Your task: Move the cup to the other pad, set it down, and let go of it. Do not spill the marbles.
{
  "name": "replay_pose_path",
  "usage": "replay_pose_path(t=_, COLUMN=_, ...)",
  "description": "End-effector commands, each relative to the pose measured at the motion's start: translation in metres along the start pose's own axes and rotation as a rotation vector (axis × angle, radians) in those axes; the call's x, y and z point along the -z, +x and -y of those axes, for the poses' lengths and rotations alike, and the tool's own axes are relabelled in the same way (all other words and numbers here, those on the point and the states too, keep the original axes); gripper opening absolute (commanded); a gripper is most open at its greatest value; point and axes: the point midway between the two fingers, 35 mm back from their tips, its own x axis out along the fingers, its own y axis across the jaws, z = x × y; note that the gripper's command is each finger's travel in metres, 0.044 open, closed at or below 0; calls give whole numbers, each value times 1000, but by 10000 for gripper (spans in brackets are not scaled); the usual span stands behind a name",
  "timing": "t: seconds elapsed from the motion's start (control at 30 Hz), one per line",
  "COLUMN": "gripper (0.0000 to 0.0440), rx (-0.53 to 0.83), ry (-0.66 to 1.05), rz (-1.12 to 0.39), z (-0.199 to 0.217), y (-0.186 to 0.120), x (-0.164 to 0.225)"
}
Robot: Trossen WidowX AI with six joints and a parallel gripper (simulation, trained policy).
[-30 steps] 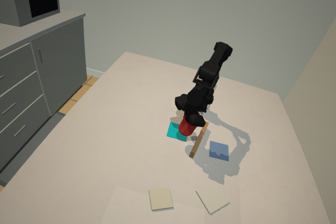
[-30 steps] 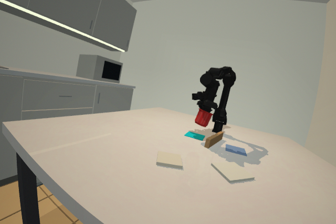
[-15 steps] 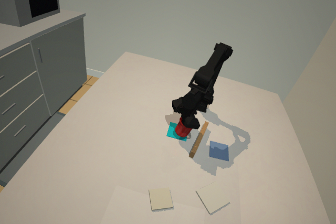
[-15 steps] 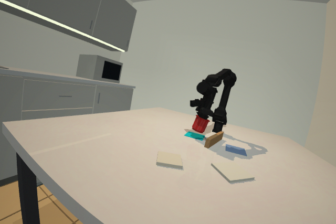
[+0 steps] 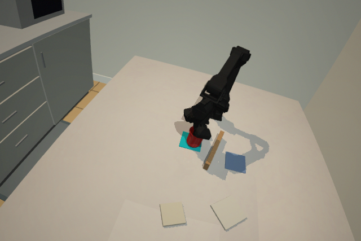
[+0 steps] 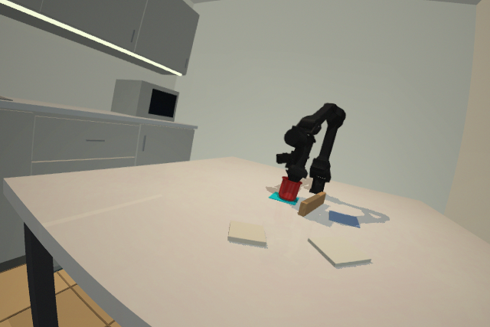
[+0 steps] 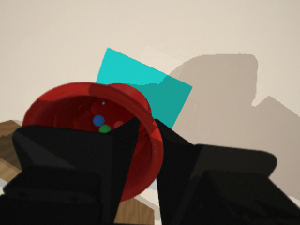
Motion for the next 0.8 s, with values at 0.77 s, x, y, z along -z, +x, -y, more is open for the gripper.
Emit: replay_pose_path(t=0.77, gripper=253, rx=-177, ry=53, rz=88, z=6, y=-26, x=-8)
